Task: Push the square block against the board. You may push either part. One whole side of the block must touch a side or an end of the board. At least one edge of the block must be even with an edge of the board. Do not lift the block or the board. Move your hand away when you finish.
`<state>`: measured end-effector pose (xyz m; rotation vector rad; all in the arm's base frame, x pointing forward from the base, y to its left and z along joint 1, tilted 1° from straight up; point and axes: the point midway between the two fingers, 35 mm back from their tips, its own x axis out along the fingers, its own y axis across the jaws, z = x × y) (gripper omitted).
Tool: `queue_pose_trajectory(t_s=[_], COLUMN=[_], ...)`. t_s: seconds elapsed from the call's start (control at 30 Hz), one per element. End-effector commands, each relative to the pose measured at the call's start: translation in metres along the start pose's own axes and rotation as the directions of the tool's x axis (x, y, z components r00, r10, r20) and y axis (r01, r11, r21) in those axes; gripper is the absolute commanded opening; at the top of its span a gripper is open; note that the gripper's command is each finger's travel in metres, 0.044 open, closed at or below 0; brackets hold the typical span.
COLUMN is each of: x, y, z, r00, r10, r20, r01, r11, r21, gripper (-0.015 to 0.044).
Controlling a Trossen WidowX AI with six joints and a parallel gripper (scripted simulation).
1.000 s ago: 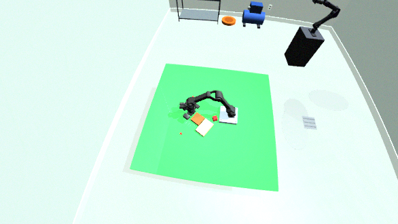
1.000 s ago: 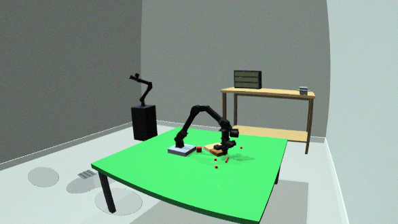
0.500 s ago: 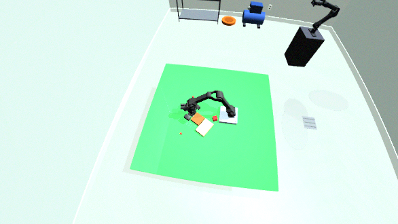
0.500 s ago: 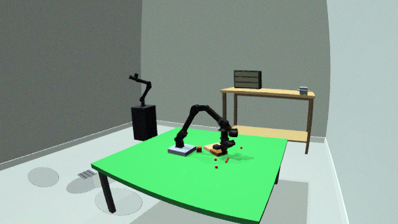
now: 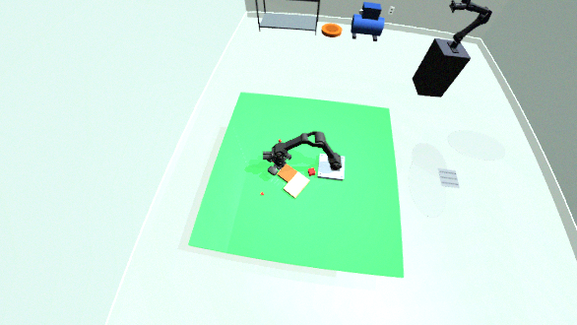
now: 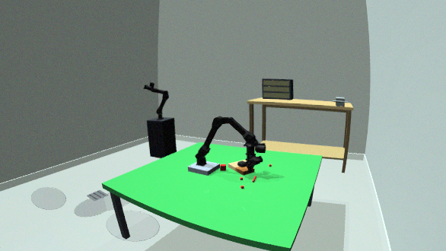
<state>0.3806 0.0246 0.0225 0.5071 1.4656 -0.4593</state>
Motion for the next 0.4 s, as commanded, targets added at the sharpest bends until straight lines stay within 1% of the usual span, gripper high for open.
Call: queue_pose_trajectory(t_s=[0.0, 0.37], x=[0.003, 0.003], y=[-0.001, 0.0], z=[-0.006, 0.003], r00=[1.0, 1.0], r10=[-0.005, -0.005], r20=[-0.009, -0.009], r01=[0.005, 0.005], r11=[1.0, 1.0], r21=[0.003, 0.003], gripper=[0.0, 0.0])
